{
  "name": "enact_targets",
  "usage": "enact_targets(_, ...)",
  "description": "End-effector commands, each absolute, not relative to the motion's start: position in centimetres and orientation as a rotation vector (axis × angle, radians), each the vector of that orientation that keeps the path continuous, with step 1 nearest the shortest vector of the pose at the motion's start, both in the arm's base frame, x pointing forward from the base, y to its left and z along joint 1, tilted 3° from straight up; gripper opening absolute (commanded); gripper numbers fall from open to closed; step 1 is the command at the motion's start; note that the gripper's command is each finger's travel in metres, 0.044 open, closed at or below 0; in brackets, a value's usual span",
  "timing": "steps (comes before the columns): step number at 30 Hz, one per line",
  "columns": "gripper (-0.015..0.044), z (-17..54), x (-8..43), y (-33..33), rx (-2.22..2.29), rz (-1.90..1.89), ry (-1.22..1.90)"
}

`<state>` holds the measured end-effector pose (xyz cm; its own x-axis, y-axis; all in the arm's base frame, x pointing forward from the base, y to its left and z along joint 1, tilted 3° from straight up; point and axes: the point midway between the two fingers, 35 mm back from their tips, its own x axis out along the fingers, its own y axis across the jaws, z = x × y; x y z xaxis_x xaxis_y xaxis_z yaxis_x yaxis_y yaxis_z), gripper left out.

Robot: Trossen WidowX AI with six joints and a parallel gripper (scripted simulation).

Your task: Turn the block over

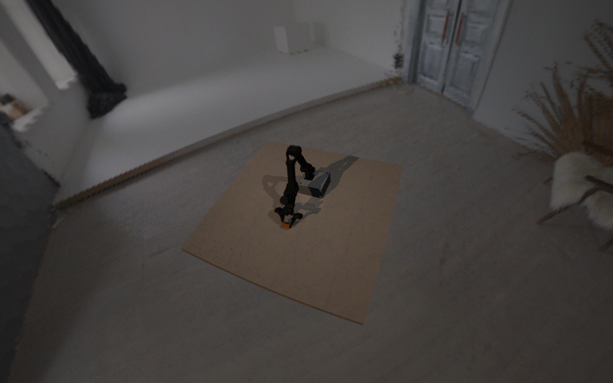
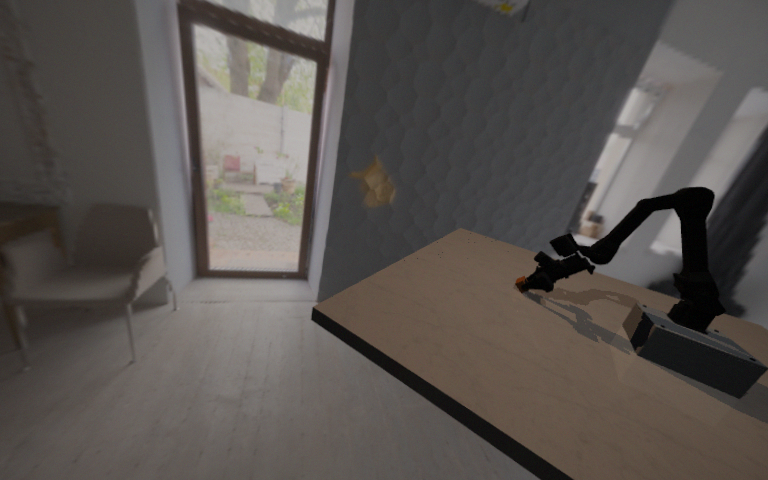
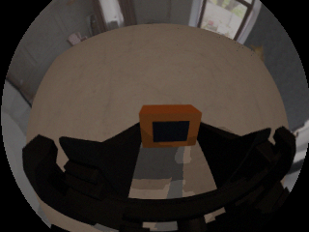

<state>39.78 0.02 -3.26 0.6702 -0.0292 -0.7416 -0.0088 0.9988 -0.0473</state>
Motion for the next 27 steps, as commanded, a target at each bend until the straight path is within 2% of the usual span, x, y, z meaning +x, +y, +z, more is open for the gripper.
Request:
enact_targets(1, 0.0, -3.9, 40.0, 0.0, -0.052, -0.004, 0.772)
enact_targets(27, 0.0, -4.3, 38.3, -0.1, -0.055, 0.005, 0.413)
